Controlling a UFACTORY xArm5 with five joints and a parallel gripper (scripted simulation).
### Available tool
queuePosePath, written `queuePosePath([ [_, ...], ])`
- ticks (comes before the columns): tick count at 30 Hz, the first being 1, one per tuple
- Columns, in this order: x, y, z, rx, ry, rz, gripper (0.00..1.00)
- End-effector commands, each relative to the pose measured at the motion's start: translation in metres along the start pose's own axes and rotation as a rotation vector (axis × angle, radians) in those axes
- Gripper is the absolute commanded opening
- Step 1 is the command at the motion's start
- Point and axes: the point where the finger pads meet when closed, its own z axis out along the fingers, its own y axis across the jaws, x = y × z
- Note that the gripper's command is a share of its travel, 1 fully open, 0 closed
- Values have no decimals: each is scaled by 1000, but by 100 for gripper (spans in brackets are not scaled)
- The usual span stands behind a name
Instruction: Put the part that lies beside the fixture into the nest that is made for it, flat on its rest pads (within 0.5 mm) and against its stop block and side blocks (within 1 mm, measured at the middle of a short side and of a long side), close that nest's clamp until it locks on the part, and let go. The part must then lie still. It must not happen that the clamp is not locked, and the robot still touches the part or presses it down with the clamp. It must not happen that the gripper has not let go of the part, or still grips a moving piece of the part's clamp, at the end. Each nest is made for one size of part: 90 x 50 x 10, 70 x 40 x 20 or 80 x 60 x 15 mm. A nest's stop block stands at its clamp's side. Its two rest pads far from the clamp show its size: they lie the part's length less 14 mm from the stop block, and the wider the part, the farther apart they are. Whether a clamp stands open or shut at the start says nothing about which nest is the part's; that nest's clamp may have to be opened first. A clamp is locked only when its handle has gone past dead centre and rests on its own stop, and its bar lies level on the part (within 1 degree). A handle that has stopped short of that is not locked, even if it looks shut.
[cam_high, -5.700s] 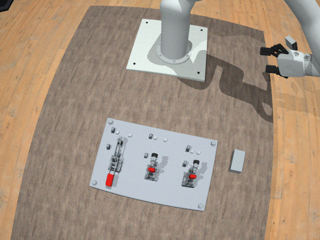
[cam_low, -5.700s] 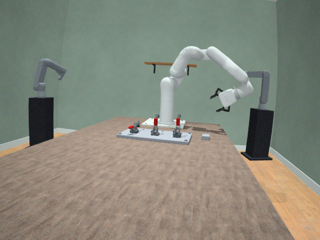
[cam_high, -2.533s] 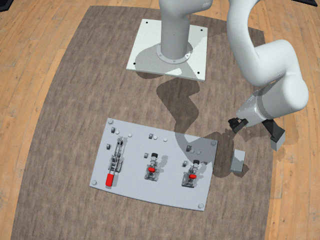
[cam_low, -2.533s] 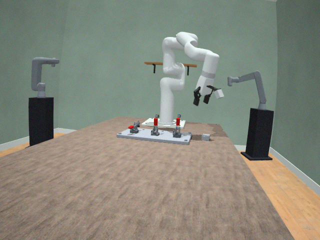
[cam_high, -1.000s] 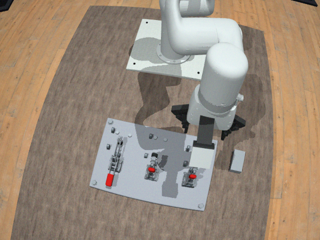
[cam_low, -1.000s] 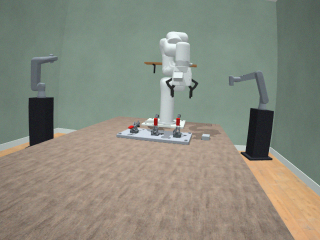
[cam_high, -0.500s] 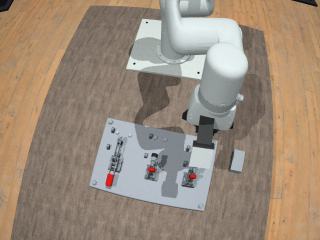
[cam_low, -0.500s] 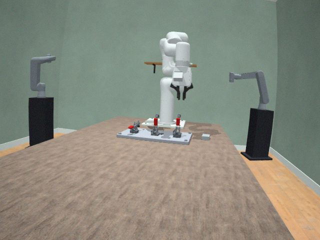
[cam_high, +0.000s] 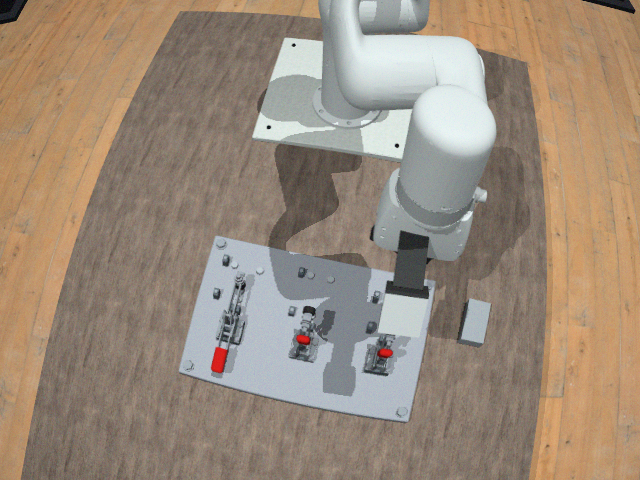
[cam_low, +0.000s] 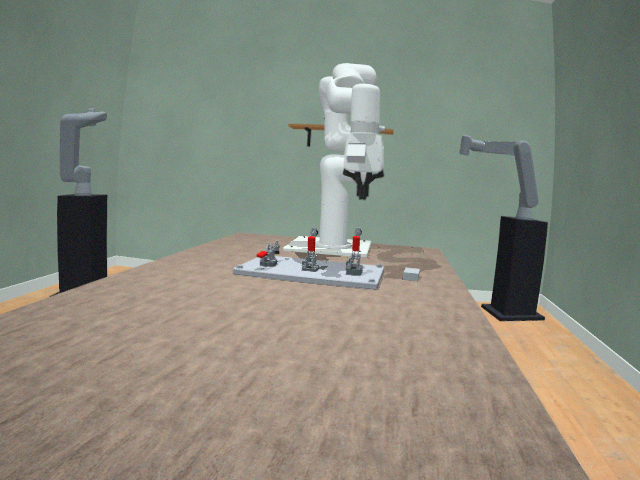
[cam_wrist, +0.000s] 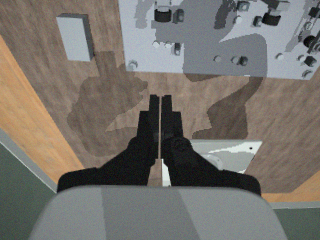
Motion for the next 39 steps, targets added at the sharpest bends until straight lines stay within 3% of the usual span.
queuePosePath([
  [1, 1, 0, -1, 1, 4, 0, 0],
  [9, 1, 0, -1, 1, 4, 0, 0],
  [10, 1, 0, -1, 1, 4, 0, 47],
  [39, 1, 0, -1, 1, 4, 0, 47],
])
